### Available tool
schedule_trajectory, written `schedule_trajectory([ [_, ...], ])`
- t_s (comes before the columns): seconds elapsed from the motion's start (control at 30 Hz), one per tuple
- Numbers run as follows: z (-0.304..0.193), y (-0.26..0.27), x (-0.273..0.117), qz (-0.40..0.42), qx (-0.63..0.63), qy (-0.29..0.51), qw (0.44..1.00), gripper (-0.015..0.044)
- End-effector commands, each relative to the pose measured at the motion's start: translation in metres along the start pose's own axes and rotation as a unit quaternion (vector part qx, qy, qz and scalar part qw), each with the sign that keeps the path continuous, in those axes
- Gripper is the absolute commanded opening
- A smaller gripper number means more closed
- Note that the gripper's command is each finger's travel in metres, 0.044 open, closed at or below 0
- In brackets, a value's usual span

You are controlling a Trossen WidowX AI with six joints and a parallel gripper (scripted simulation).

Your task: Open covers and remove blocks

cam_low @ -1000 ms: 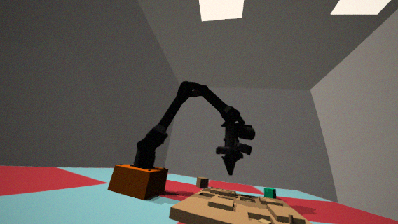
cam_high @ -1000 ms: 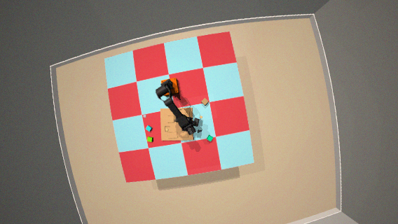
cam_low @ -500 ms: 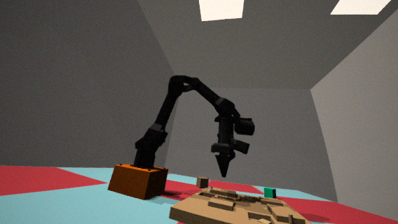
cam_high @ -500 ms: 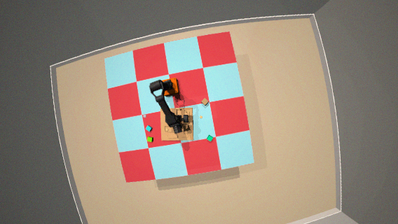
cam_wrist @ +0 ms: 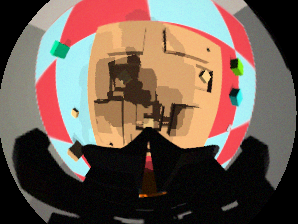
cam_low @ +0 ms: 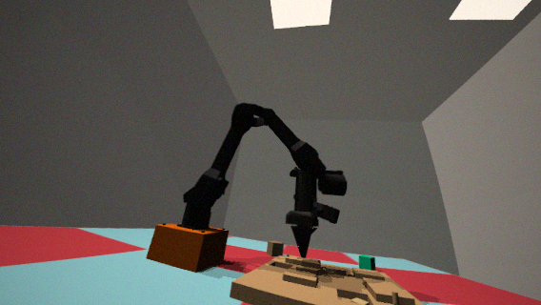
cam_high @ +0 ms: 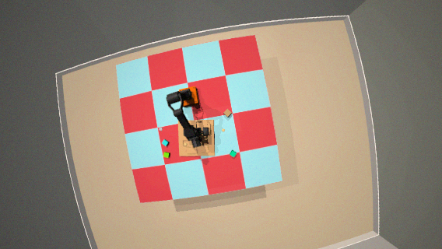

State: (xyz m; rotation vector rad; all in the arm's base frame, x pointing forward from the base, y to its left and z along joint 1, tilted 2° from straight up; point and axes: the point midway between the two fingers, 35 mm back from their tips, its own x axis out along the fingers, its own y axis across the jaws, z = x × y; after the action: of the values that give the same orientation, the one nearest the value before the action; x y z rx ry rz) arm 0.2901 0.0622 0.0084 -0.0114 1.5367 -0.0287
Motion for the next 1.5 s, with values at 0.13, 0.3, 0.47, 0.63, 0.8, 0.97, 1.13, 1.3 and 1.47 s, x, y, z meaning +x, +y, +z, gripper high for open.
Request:
schedule_trajectory([
  [0.13,-0.004,-0.002,0.017,-0.003,-0.002,0.007,1.000,0.0000],
  [0.3,-0.004,-0.002,0.017,-0.003,-0.002,0.007,1.000,0.0000],
  [0.47,-0.004,-0.002,0.017,-0.003,-0.002,0.007,1.000,0.0000],
  [0.63,-0.004,-0.002,0.017,-0.003,-0.002,0.007,1.000,0.0000],
  [0.8,-0.004,-0.002,0.017,-0.003,-0.002,0.007,1.000,0.0000],
  [0.97,-0.004,-0.002,0.017,-0.003,-0.002,0.007,1.000,0.0000],
  [1.13,-0.002,-0.001,-0.008,-0.002,-0.001,0.007,1.000,0.0131],
  [1.3,-0.003,-0.002,-0.033,-0.003,-0.002,0.007,1.000,0.0144],
  [1.47,-0.003,-0.002,-0.028,-0.003,-0.002,0.007,1.000,0.0144],
])
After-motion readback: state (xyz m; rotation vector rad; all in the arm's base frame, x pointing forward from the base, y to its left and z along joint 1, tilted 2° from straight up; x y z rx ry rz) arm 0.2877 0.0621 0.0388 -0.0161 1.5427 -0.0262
